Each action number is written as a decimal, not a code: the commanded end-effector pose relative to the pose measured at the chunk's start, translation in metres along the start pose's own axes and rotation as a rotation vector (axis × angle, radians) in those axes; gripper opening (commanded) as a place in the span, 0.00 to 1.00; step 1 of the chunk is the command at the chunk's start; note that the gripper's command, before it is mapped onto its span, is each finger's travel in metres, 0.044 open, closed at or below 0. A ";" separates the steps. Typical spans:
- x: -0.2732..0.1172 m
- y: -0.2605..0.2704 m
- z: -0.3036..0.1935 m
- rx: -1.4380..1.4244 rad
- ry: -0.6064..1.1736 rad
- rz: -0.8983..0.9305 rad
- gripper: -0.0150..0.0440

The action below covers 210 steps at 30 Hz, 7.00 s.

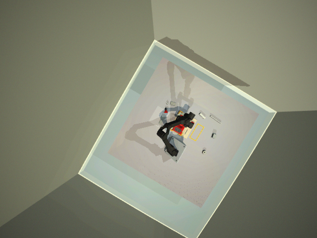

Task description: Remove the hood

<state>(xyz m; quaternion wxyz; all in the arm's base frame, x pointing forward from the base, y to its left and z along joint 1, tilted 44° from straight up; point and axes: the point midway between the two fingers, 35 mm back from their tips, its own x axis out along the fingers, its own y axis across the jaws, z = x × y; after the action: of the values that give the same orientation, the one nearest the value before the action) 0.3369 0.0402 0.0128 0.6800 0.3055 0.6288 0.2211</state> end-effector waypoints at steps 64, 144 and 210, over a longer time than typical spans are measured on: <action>-0.005 0.000 0.000 0.001 0.000 0.000 0.25; -0.056 -0.211 -0.028 0.002 -0.001 -0.014 0.25; 0.000 -0.211 -0.028 0.002 -0.002 -0.012 0.25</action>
<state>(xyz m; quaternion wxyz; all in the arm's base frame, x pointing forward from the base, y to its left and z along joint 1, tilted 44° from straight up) 0.2919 -0.1105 -0.1317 0.6839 0.2982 0.6299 0.2160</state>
